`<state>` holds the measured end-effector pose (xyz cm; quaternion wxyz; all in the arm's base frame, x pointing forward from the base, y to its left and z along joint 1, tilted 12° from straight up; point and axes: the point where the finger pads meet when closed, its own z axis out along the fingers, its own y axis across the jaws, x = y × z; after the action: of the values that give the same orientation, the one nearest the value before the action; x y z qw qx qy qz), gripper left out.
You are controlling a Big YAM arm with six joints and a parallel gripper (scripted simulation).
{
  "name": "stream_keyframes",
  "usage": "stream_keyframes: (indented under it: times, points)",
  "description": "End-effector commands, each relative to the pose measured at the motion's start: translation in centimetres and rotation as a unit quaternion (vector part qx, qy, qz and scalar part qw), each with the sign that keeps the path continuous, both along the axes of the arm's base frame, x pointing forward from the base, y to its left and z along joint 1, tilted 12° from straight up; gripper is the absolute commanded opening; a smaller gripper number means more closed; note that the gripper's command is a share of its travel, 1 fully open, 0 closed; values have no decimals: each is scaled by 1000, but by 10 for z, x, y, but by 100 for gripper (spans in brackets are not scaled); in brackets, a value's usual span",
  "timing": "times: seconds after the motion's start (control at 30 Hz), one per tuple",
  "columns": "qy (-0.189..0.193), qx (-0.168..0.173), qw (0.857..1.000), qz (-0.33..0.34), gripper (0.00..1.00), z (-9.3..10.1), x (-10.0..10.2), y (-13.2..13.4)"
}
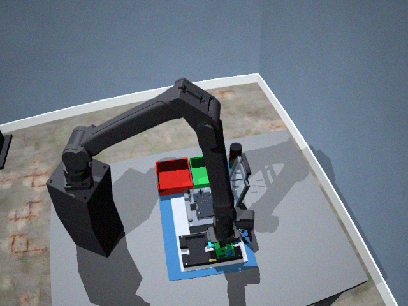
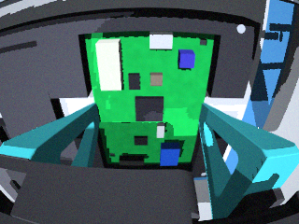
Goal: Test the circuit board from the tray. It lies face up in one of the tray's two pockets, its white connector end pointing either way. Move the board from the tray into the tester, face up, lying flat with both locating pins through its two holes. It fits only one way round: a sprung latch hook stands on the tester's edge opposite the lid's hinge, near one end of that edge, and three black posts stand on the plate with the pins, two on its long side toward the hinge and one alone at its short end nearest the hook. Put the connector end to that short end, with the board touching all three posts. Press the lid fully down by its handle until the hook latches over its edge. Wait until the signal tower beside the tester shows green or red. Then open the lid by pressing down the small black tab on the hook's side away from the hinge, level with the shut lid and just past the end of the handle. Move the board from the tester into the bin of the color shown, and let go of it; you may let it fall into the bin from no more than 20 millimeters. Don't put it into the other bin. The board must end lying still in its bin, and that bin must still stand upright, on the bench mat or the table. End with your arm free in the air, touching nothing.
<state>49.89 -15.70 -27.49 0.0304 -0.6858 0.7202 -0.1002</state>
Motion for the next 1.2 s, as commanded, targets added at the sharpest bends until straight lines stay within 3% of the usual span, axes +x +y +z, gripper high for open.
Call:
stream_keyframes:
  times: [0.0,0.3,0.4,1.17]
  points:
    - [5,3,1000,-2,72,-8,-7,-3]
    - [11,5,1000,-2,72,-6,-12,-1]
    - [-5,0,1000,-2,72,16,2,-4]
    - [-9,-1,1000,-1,72,41,1,2]
